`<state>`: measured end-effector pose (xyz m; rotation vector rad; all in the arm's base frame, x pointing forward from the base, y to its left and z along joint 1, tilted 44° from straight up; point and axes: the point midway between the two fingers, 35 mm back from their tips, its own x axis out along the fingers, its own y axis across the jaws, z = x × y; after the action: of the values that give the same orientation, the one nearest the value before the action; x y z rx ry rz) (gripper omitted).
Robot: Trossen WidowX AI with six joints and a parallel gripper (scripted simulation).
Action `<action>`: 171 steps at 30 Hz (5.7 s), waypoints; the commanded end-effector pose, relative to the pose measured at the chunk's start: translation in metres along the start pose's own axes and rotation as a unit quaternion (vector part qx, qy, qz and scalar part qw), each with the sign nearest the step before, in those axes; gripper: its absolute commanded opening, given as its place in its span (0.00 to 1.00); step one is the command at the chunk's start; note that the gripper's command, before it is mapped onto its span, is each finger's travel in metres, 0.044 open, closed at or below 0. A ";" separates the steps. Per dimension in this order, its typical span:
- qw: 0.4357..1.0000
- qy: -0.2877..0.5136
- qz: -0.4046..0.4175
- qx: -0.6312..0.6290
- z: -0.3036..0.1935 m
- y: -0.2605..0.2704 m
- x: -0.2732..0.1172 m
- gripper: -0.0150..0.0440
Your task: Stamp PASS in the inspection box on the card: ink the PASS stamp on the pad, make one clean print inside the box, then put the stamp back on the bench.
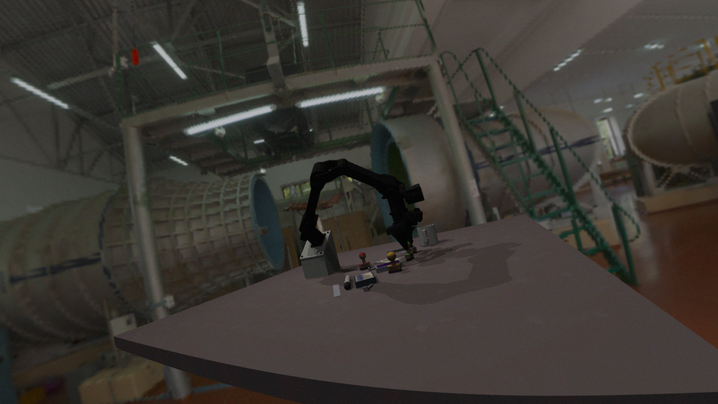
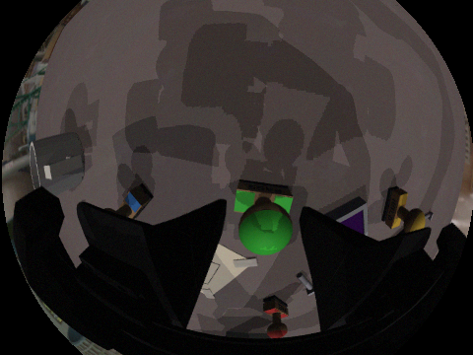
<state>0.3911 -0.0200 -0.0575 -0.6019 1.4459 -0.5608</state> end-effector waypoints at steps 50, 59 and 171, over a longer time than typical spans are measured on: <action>1.000 0.004 -0.001 -0.002 -0.003 0.000 0.009 0.25; 1.000 0.004 -0.001 -0.002 -0.002 0.000 0.004 0.25; 1.000 0.004 0.001 -0.002 -0.002 0.002 -0.051 0.25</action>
<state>0.3868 0.0146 -0.0231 -0.6083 1.4533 -0.5590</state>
